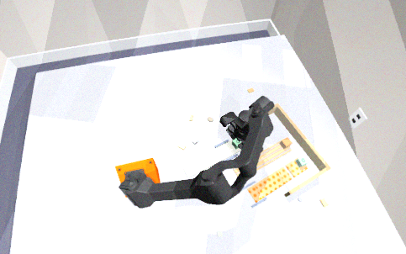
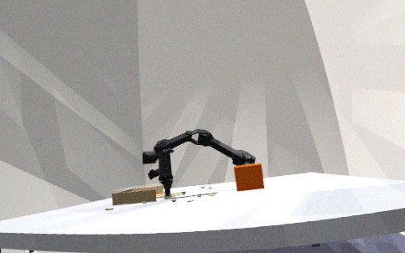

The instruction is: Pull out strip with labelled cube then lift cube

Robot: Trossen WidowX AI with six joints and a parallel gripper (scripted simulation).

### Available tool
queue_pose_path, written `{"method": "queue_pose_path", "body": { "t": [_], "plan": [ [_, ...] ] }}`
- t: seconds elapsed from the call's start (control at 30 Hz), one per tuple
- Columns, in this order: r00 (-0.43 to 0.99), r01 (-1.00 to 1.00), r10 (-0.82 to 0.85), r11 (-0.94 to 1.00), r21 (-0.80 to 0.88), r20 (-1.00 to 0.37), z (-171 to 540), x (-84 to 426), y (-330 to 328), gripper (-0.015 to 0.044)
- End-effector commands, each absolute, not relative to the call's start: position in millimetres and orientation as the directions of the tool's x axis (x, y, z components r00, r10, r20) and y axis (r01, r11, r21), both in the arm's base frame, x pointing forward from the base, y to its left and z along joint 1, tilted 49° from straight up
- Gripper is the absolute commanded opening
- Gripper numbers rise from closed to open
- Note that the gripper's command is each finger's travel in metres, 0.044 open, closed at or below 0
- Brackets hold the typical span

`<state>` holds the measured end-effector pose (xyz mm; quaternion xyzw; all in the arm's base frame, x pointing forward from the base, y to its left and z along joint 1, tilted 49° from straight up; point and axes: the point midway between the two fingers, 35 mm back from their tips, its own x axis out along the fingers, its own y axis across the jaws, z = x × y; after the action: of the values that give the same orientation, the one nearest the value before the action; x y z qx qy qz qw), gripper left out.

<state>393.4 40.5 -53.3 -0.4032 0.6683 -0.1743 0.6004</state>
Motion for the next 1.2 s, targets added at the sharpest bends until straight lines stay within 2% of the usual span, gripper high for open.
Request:
{"method": "queue_pose_path", "body": {
  "t": [0.0,0.4,0.83,1.17],
  "plan": [
    [0.046,-0.329,-0.748,0.614,-0.717,-0.662,-51.5,390.6,42.0,0.0006],
    [0.044,-0.338,-0.751,0.609,-0.717,-0.659,-22.2,335.3,63.9,0.0],
    [0.043,-0.34,-0.752,0.609,-0.717,-0.658,-17.8,299.8,60.2,0.0],
    [0.042,-0.34,-0.751,0.61,-0.716,-0.659,5.2,296.0,86.4,0.0]
  ]
}}
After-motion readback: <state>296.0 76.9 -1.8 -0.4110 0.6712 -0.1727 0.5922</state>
